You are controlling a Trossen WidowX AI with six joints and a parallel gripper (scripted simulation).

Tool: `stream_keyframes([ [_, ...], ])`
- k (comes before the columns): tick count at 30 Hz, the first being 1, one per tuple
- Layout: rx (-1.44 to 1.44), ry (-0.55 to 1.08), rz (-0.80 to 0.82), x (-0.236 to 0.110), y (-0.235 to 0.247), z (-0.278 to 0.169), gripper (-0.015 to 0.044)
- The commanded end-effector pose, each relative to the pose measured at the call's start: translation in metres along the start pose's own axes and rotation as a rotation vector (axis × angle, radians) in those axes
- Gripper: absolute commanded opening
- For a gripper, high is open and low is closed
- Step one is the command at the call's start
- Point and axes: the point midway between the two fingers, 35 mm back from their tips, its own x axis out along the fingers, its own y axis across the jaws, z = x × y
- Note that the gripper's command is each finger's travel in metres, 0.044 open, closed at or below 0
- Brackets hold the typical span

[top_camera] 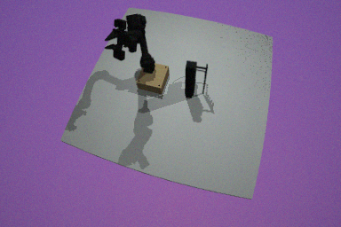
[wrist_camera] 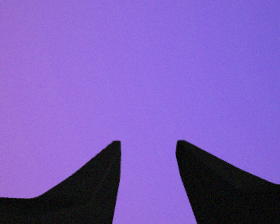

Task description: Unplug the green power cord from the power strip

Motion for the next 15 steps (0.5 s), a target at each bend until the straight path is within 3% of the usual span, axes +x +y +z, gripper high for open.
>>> stream_keyframes([
  [1,0.067,-0.132,0.071,-0.003,0.015,0.036,0.016],
  [15,0.214,-0.501,0.32,-0.047,0.059,0.141,0.016],
])
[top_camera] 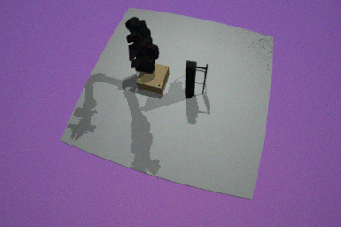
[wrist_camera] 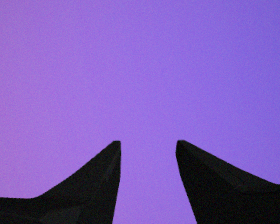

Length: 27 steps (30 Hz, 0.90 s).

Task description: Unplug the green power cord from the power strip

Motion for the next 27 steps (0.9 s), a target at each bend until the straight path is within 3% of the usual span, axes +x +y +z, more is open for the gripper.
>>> stream_keyframes([
  [1,0.056,-0.123,0.08,-0.003,0.017,0.036,0.016],
  [15,0.168,-0.453,0.363,-0.046,0.074,0.138,0.016],
  [27,0.24,-0.747,0.681,-0.134,0.118,0.223,0.016],
])
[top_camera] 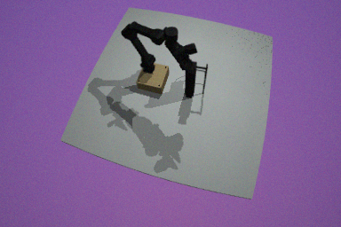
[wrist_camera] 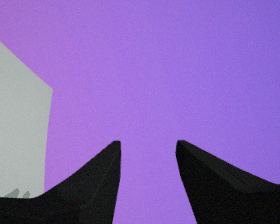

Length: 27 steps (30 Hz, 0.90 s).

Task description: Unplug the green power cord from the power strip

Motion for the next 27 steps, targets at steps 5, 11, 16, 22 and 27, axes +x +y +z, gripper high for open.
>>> stream_keyframes([
  [5,0.067,-0.19,0.239,-0.008,0.063,0.072,0.016],
  [11,0.012,-0.278,0.392,-0.024,0.108,0.107,0.016],
  [16,-0.104,-0.333,0.512,-0.04,0.147,0.125,0.016],
  [22,-0.232,-0.38,0.673,-0.061,0.193,0.135,0.016],
  [27,-0.349,-0.409,0.817,-0.081,0.232,0.136,0.016],
])
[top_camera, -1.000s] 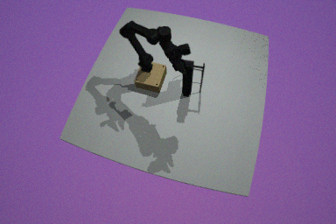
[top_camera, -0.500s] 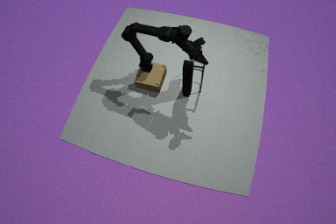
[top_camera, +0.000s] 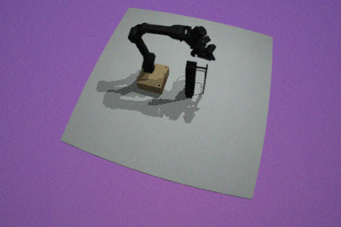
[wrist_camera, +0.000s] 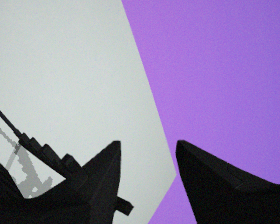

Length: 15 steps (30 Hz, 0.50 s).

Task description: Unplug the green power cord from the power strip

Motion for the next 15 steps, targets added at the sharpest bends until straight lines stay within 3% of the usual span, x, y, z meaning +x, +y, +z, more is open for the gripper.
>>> stream_keyframes([
  [1,-0.092,-0.009,0.155,0.012,0.039,0.011,0.016],
  [6,-0.27,0.004,0.486,0.026,0.114,0.015,0.016],
  [11,-0.438,0.015,0.836,0.018,0.185,0.01,0.016],
  [15,-0.459,0.017,0.883,0.015,0.194,0.009,0.016],
])
